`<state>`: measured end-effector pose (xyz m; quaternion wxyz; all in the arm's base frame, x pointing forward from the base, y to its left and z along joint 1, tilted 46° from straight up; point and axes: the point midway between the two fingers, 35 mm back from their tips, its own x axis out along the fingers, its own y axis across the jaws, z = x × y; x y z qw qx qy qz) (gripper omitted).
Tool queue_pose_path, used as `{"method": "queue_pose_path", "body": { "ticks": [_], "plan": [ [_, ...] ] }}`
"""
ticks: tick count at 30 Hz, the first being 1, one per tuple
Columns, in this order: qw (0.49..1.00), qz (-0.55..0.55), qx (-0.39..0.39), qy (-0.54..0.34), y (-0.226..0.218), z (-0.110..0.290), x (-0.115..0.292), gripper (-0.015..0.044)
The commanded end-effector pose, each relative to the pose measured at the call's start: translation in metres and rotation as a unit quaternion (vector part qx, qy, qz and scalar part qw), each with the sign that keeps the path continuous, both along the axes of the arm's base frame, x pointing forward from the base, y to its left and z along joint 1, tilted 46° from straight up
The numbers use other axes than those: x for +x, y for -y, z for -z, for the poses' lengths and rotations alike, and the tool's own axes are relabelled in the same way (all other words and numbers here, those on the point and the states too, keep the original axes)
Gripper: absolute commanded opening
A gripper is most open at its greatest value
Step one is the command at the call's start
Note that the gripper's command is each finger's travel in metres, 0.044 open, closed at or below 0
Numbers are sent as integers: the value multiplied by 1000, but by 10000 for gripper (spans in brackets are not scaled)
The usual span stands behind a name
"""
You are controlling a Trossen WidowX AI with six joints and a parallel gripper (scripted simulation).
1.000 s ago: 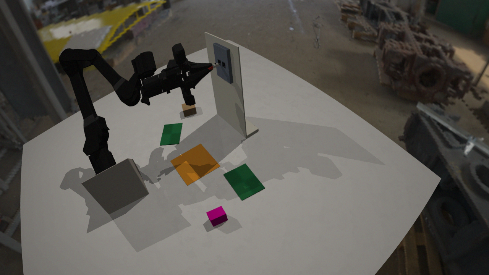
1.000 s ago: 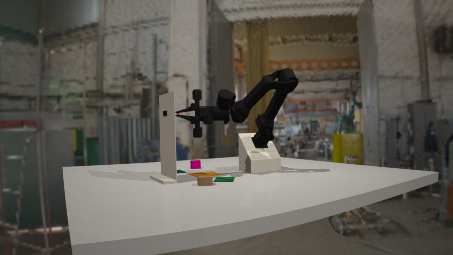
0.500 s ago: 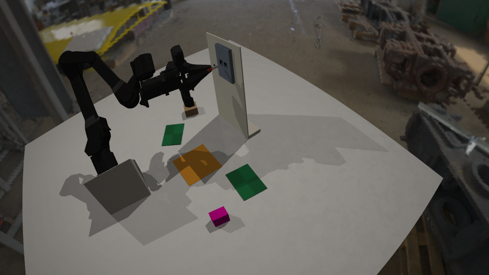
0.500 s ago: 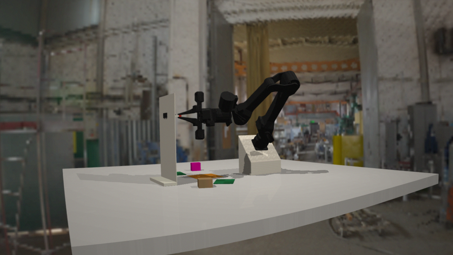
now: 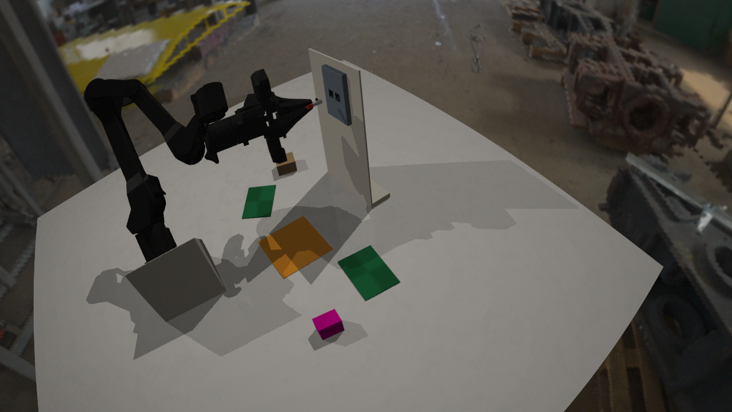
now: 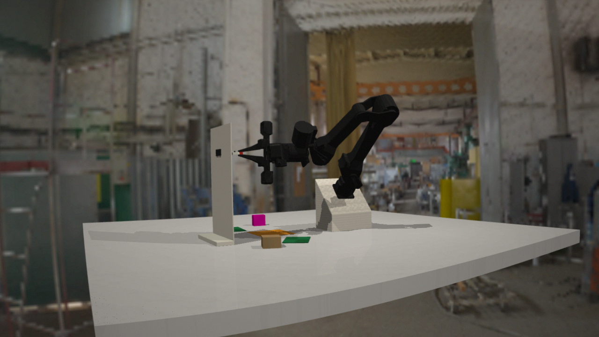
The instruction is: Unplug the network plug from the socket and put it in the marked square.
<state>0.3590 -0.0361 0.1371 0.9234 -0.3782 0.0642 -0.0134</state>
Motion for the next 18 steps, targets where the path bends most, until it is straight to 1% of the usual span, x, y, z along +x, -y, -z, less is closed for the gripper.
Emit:
{"method": "queue_pose_path", "body": {
  "ticks": [1, 18],
  "plan": [
    [1000, -2, 0, -1, 0, 1, -3, 0],
    [1000, -2, 0, -1, 1, 2, -13, 0]
  ]
}}
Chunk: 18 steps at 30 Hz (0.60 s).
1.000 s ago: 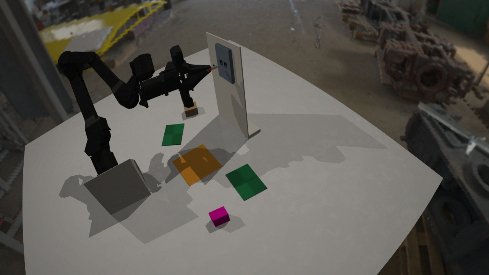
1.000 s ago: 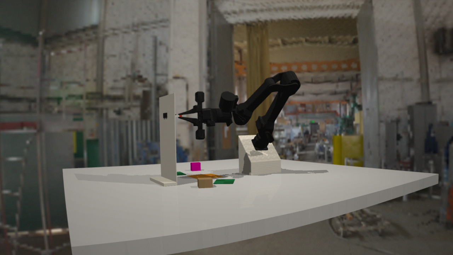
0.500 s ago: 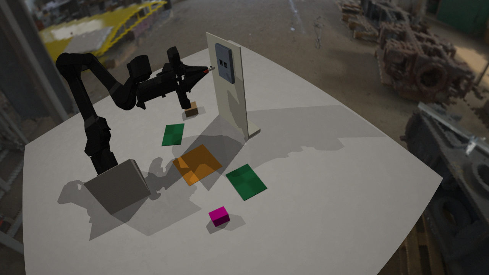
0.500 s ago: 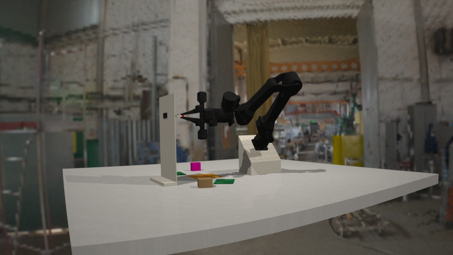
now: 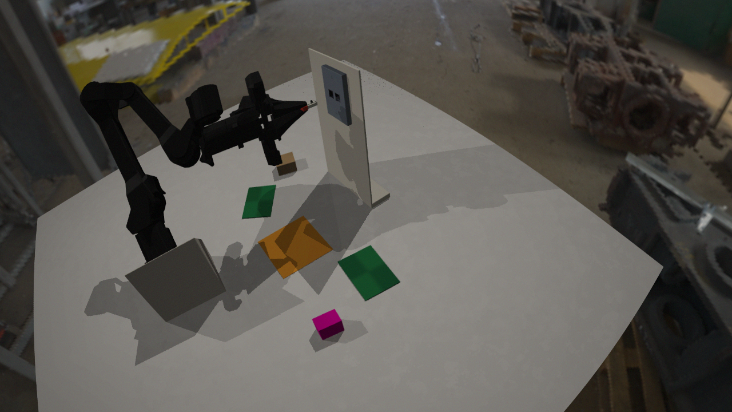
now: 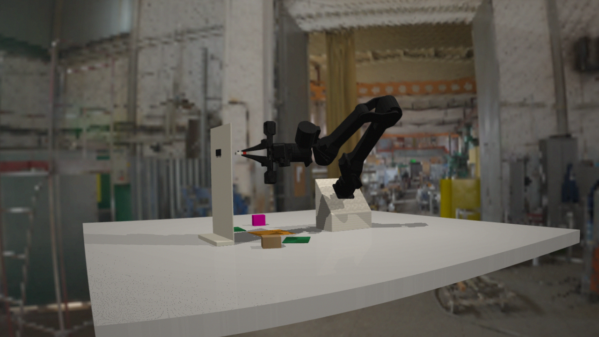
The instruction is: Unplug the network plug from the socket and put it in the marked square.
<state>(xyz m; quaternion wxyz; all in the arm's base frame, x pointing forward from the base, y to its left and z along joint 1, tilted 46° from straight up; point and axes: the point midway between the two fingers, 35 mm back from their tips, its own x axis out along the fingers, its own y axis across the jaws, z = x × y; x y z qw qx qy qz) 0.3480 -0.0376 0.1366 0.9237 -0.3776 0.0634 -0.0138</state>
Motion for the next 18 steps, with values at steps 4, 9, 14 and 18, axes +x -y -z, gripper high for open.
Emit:
{"method": "queue_pose_path", "body": {
  "ticks": [4, 9, 14, 18],
  "plan": [
    [1000, -2, -1, -2, 0, 1, -5, 0],
    [1000, -2, -1, -2, 0, 2, -7, 0],
    [1000, -2, -1, -2, 0, 2, -10, 0],
    [1000, -2, -1, -2, 0, 2, -12, 0]
  ]
}}
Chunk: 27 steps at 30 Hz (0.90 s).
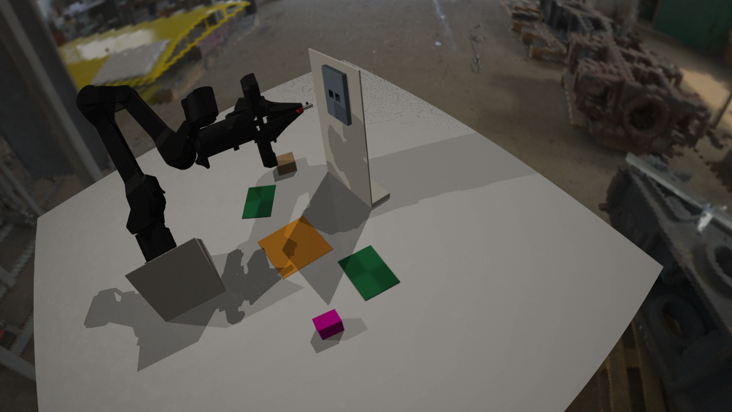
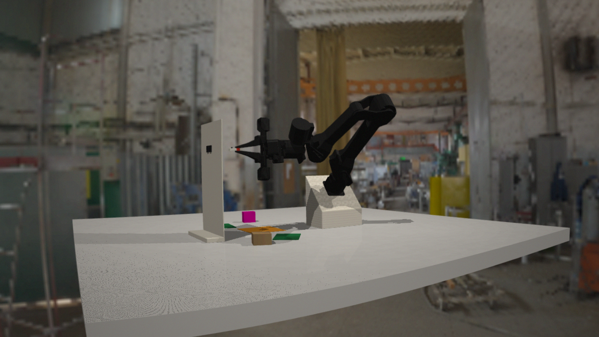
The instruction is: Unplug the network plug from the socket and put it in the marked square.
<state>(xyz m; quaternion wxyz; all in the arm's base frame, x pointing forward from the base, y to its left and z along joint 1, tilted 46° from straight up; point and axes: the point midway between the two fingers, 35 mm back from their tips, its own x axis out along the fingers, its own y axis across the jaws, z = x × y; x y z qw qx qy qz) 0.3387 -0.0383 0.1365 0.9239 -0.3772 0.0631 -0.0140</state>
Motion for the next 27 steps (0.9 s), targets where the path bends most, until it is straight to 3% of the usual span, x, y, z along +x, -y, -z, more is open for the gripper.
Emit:
{"method": "queue_pose_path", "body": {
  "ticks": [1, 27],
  "plan": [
    [1000, -2, -1, -3, -1, 2, -3, 0],
    [1000, -2, -2, -3, 36, -29, -18, 0]
  ]
}}
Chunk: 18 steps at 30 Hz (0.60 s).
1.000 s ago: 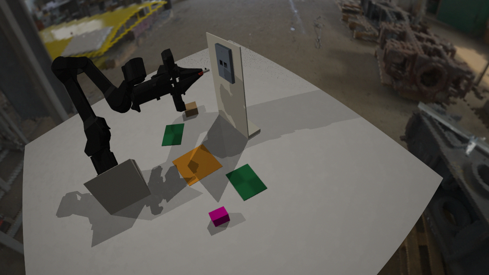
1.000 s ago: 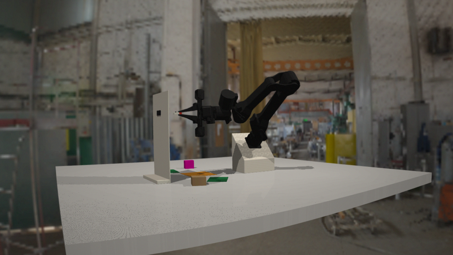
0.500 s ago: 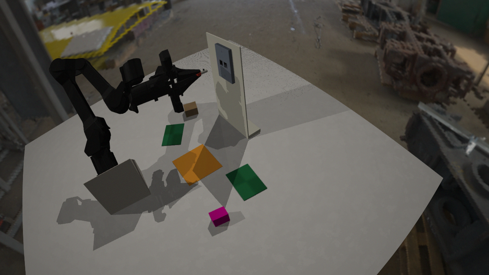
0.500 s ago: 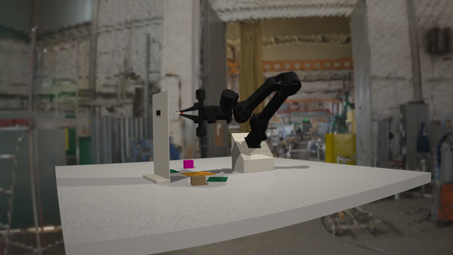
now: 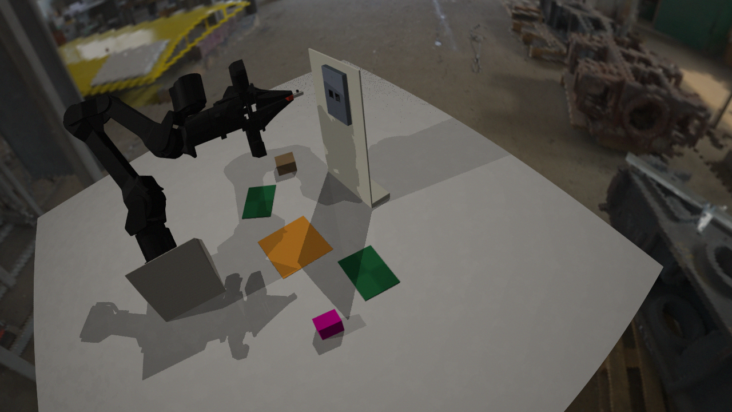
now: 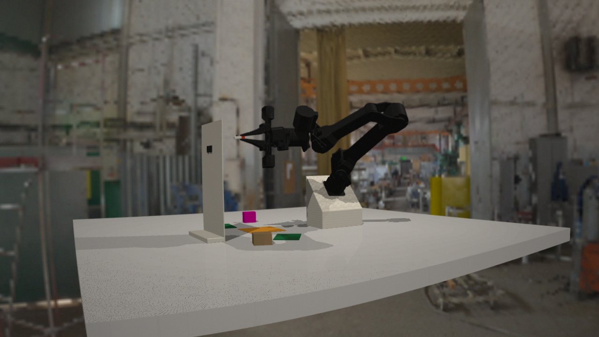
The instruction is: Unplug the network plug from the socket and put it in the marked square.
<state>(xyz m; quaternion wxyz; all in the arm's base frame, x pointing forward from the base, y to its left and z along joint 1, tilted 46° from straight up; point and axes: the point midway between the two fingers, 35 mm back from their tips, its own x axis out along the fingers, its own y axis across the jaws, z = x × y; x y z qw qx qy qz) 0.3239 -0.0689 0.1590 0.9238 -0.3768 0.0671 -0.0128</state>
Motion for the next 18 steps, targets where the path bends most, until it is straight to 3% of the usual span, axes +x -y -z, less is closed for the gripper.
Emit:
{"method": "queue_pose_path", "body": {
  "ticks": [1, 8, 18],
  "plan": [
    [1000, -2, -3, 1, 7, -8, -4, 0],
    [1000, -4, -3, -1, 15, -15, -10, 0],
    [994, -61, -19, -85, 3, 32, -8, 0]
  ]
}}
